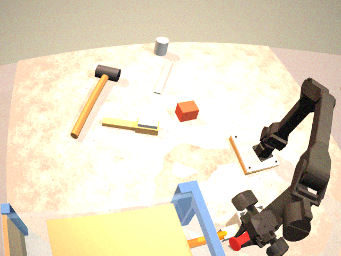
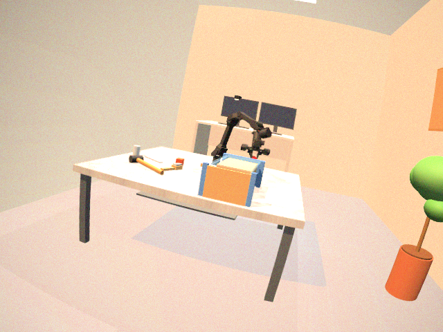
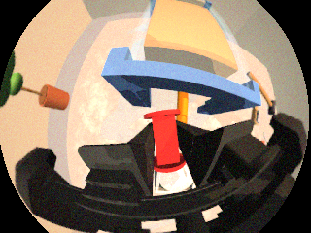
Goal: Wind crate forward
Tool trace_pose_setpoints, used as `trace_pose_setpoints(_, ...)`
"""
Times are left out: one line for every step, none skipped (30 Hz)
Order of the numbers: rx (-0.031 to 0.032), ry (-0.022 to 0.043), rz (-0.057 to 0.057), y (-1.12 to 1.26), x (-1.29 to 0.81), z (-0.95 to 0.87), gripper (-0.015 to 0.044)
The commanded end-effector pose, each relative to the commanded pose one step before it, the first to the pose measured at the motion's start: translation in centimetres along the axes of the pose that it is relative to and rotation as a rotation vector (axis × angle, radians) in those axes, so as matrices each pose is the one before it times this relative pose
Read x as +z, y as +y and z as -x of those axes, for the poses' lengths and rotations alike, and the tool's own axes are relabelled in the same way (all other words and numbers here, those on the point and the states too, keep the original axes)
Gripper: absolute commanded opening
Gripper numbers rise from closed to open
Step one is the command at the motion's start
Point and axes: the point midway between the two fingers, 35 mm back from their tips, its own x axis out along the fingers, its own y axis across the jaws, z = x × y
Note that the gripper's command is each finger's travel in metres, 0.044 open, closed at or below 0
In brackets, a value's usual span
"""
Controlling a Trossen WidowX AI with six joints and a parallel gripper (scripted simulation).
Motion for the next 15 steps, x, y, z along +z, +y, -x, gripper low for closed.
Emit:
trace_pose_setpoints(0.04617,0.02297,0.0233,2.372,-1.211,0.253,0.0)
trace_pose_setpoints(0.00013,0.00009,-0.0001,0.169,-0.088,0.041,0.0)
trace_pose_setpoints(0.00008,0.00005,0.0,0.106,-0.056,0.026,0.0)
trace_pose_setpoints(0.00013,0.00009,-0.0001,0.166,-0.093,0.044,0.0)
trace_pose_setpoints(0.00008,0.00005,0.0,0.104,-0.059,0.028,0.0)
trace_pose_setpoints(0.00013,0.0001,-0.0001,0.163,-0.098,0.046,0.0)
trace_pose_setpoints(0.00008,0.00006,0.0,0.102,-0.062,0.029,0.0)
trace_pose_setpoints(0.00012,0.0001,-0.0001,0.159,-0.103,0.048,0.0)
trace_pose_setpoints(0.00008,0.00006,0.0,0.1,-0.065,0.03,0.0)
trace_pose_setpoints(0.00012,0.0001,-0.0001,0.156,-0.107,0.05,0.0)
trace_pose_setpoints(0.00008,0.00006,0.0,0.098,-0.068,0.031,0.0)
trace_pose_setpoints(0.00012,0.00011,-0.0001,0.152,-0.112,0.052,0.0)
trace_pose_setpoints(0.00007,0.00006,0.0,0.095,-0.071,0.033,0.0)
trace_pose_setpoints(0.00011,0.00011,-0.0001,0.148,-0.116,0.054,0.0)
trace_pose_setpoints(0.00007,0.00007,0.0,0.093,-0.073,0.034,0.0)
